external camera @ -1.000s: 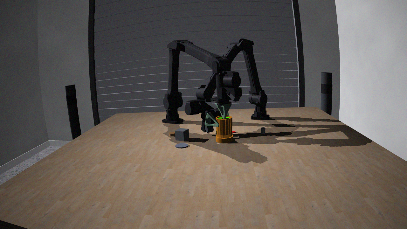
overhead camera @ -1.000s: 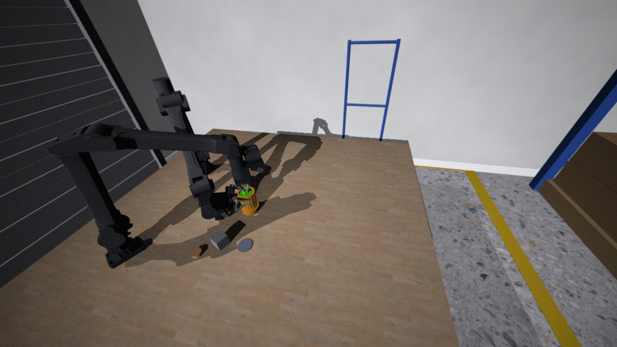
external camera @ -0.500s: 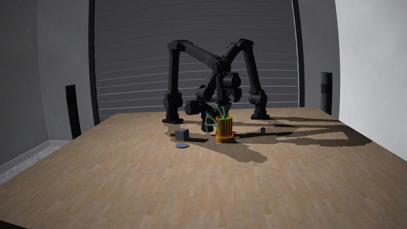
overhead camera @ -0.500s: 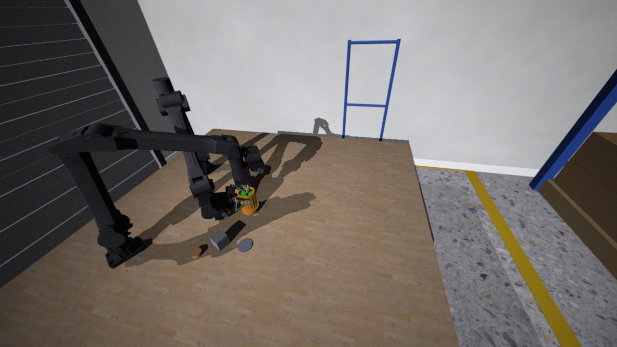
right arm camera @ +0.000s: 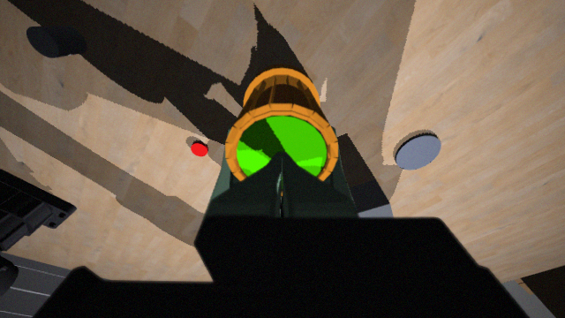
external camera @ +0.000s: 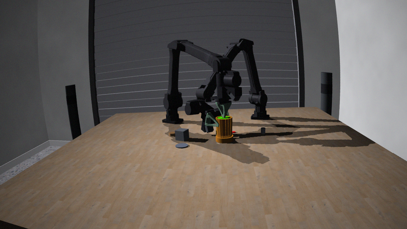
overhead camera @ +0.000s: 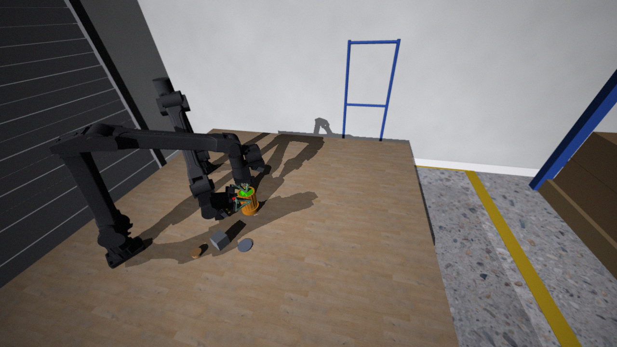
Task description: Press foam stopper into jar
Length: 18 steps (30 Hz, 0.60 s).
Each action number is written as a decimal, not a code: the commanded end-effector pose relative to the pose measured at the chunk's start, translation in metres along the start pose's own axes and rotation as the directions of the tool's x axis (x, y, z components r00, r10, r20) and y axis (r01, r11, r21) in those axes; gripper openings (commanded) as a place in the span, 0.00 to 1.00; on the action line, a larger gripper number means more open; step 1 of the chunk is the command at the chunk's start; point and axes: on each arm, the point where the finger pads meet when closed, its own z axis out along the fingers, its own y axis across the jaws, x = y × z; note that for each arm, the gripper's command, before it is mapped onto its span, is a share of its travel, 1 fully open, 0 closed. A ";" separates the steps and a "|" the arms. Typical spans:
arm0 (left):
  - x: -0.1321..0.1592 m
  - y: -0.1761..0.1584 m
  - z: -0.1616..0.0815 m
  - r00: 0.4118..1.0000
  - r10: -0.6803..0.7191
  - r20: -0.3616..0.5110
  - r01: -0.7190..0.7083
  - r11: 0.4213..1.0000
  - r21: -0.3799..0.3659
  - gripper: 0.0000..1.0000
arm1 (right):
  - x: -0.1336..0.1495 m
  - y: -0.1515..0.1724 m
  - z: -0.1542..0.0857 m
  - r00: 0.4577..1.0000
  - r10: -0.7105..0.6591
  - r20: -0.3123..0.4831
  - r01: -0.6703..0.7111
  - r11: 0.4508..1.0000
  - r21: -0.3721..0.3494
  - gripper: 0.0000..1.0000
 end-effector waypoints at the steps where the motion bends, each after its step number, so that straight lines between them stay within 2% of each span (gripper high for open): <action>1: 0.021 0.018 -0.013 0.999 -0.032 -0.008 0.031 0.999 -0.037 0.64 | -0.012 -0.001 -0.003 1.000 -0.002 -0.012 0.002 1.000 0.003 0.00; 6: 0.021 0.018 -0.013 0.999 -0.032 -0.008 0.031 0.999 -0.037 0.64 | -0.012 -0.001 -0.021 1.000 -0.003 0.004 0.003 1.000 0.003 0.00; 7: 0.021 0.018 -0.013 0.999 -0.032 -0.008 0.031 0.999 -0.037 0.64 | -0.010 -0.001 -0.047 0.999 -0.003 0.053 0.003 1.000 0.004 0.00; 9: 0.021 0.018 -0.013 0.999 -0.032 -0.008 0.031 0.999 -0.037 0.64 | -0.010 -0.001 -0.045 0.999 -0.003 0.041 0.003 1.000 0.004 0.00; 10: 0.021 0.018 -0.013 0.999 -0.032 -0.008 0.031 0.999 -0.037 0.64 | -0.010 -0.001 -0.055 0.998 -0.003 0.055 0.003 1.000 0.004 0.00; 12: 0.021 0.018 -0.013 0.999 -0.032 -0.008 0.031 0.999 -0.037 0.64 | -0.011 -0.001 -0.048 0.999 -0.003 0.034 0.003 1.000 0.004 0.00; 13: 0.021 0.018 -0.013 0.999 -0.032 -0.008 0.031 0.999 -0.037 0.64 | -0.009 -0.001 -0.060 0.998 -0.004 0.056 0.003 1.000 0.004 0.00; 14: 0.021 0.018 -0.013 0.999 -0.032 -0.008 0.031 0.999 -0.037 0.64 | -0.007 -0.001 -0.047 1.000 -0.004 0.027 0.004 1.000 0.004 0.00; 16: 0.021 0.018 -0.013 0.999 -0.032 -0.008 0.031 0.999 -0.037 0.64 | -0.007 -0.001 -0.047 1.000 -0.004 0.027 0.004 1.000 0.004 0.00; 17: 0.021 0.018 -0.013 0.999 -0.032 -0.008 0.031 0.999 -0.037 0.64 | -0.006 -0.001 -0.031 1.000 -0.002 -0.003 0.002 1.000 0.003 0.00; 18: 0.021 0.018 -0.013 0.999 -0.032 -0.008 0.031 0.999 -0.037 0.64 | -0.007 -0.001 -0.034 1.000 -0.004 0.000 0.004 1.000 0.003 0.00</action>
